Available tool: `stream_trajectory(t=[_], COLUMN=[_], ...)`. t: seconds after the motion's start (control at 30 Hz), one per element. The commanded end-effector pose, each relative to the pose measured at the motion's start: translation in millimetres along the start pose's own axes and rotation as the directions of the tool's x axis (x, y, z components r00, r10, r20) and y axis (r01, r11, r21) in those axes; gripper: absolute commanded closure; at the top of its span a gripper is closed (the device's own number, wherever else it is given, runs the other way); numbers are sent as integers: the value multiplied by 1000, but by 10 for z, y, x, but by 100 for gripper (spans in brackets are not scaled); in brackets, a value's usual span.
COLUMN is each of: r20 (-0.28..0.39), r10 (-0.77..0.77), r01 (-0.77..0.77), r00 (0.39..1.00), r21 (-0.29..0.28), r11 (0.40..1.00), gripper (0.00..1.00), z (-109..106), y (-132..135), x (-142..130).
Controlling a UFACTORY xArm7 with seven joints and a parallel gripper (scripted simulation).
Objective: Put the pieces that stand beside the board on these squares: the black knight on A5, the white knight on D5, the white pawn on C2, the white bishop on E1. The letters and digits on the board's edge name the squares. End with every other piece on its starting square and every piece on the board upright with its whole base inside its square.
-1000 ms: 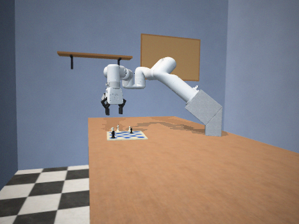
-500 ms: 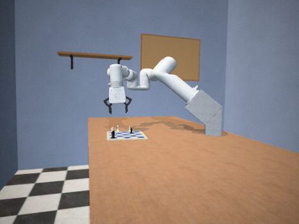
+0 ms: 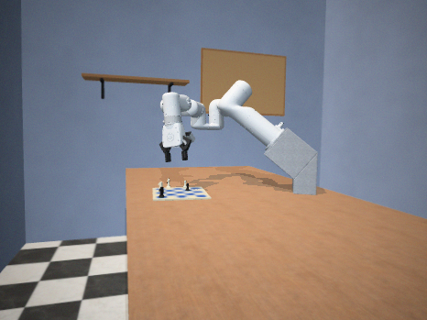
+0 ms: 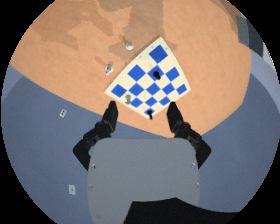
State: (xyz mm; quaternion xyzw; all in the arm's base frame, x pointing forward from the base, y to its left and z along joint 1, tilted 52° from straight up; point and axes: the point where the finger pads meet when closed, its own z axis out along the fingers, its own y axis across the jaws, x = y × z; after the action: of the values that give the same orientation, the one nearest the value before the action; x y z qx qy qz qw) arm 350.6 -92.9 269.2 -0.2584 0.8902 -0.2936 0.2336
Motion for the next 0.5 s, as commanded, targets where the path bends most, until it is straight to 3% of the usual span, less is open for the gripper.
stream_trajectory(t=[0.0,0.17,0.23,0.27,0.47], r20=[10,14,14,15,20], r10=[275,489,489,604,786], r01=[-275,-489,-489,-603,-786], r00=[961,872,872,797,618], r21=[3,-7,-7,-13,-24], r11=[961,872,872,797,618], gripper=[0,0,0,0,0], z=[18,62,62,71,127], y=[10,-6,-6,-11,-53], x=[157,302,302,331,505])
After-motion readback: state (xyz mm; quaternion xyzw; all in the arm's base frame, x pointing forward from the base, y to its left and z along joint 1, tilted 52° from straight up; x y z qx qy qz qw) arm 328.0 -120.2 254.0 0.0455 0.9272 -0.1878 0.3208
